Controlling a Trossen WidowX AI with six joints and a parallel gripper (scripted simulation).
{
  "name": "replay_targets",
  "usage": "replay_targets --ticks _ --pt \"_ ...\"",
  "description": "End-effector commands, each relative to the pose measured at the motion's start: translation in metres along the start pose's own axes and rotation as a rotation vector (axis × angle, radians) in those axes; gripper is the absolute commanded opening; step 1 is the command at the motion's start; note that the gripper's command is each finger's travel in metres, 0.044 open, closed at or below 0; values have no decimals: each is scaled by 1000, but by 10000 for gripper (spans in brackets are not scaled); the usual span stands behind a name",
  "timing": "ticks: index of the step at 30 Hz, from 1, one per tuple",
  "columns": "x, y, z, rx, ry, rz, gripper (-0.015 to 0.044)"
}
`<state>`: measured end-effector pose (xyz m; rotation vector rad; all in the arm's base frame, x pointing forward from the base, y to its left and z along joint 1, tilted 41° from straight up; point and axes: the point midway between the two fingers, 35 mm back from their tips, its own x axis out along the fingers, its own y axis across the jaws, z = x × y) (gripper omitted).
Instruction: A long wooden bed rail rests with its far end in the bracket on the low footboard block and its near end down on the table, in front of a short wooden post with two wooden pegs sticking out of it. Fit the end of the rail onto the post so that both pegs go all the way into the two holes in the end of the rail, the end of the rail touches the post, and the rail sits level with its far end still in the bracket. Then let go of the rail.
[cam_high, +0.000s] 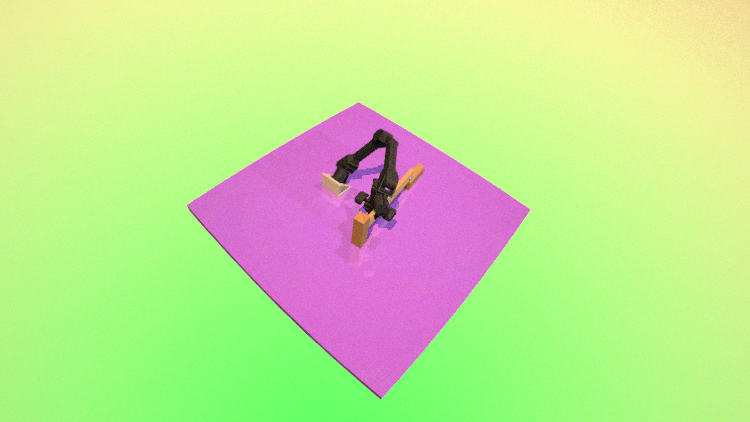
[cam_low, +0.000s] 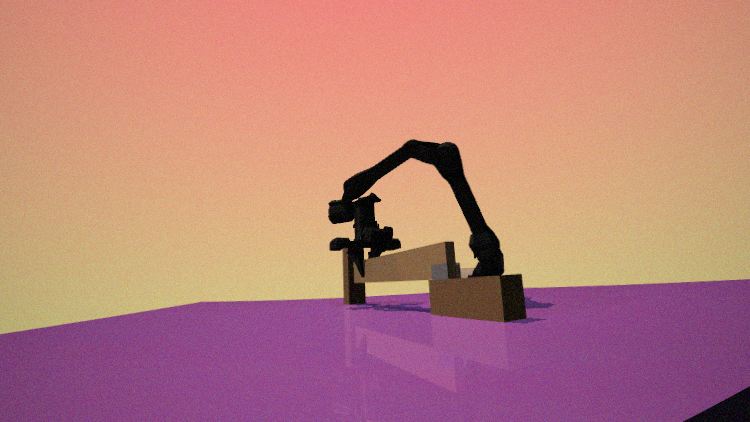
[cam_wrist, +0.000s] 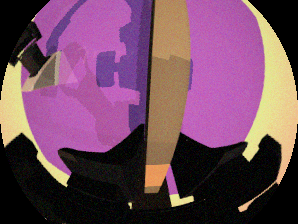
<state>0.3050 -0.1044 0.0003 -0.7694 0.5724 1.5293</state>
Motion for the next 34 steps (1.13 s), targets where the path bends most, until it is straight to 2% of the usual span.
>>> replay_targets --ticks 1,11,15,20,34 --pt "0 0 0 0 0 0 184" --pt "0 0 0 0 0 0 440" --pt "-2 0 2 0 0 0 440" --pt "-29 1 30 -1 6 -4 440" --pt "-29 1 30 -1 6 -4 440"
